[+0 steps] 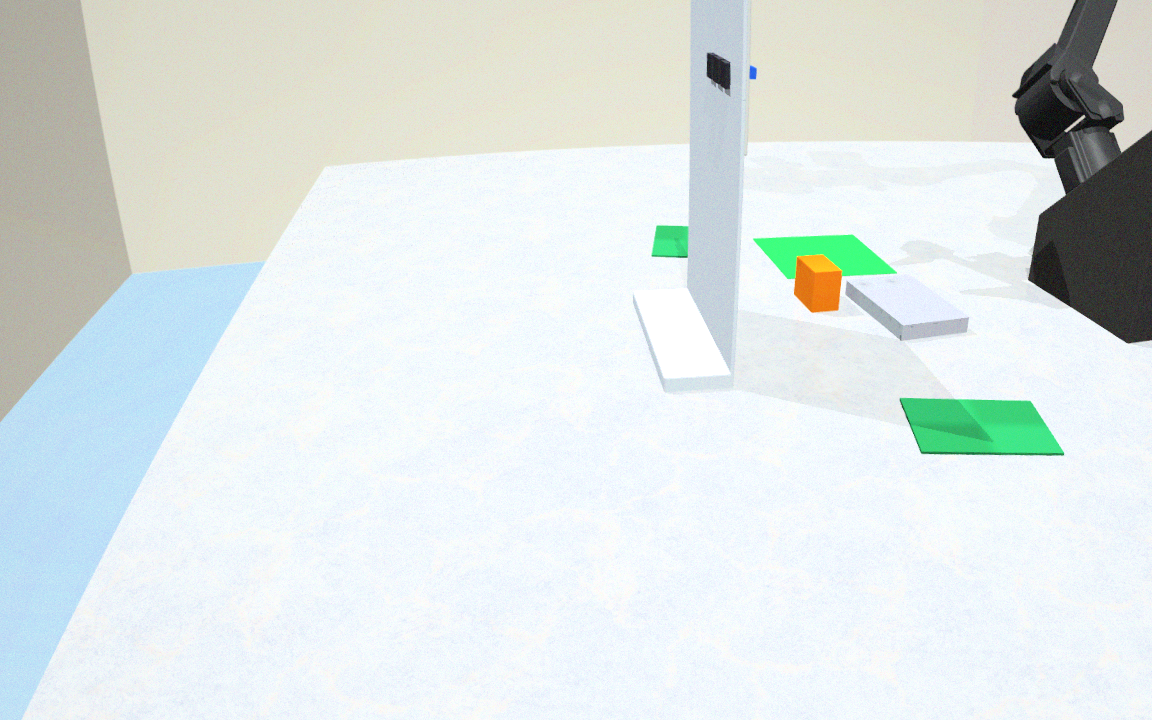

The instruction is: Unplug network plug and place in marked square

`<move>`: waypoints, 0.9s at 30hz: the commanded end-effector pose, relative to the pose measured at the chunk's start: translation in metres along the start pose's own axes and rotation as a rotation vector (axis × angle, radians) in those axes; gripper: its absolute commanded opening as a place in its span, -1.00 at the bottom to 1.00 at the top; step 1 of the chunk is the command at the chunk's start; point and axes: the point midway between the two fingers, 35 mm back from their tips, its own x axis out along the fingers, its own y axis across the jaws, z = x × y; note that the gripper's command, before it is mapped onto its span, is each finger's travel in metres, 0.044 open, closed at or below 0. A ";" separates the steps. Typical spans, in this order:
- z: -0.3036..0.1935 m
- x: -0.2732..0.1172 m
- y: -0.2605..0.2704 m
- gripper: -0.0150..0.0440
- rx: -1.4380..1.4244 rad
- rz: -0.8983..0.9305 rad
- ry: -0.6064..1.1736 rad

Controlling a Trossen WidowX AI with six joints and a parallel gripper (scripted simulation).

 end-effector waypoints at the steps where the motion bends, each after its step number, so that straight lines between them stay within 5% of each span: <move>1: -0.001 0.001 0.000 0.78 0.002 0.000 0.001; 9: -0.034 0.022 0.010 0.06 0.106 0.001 0.028; 27: -0.120 0.046 0.041 0.04 0.347 -0.006 0.096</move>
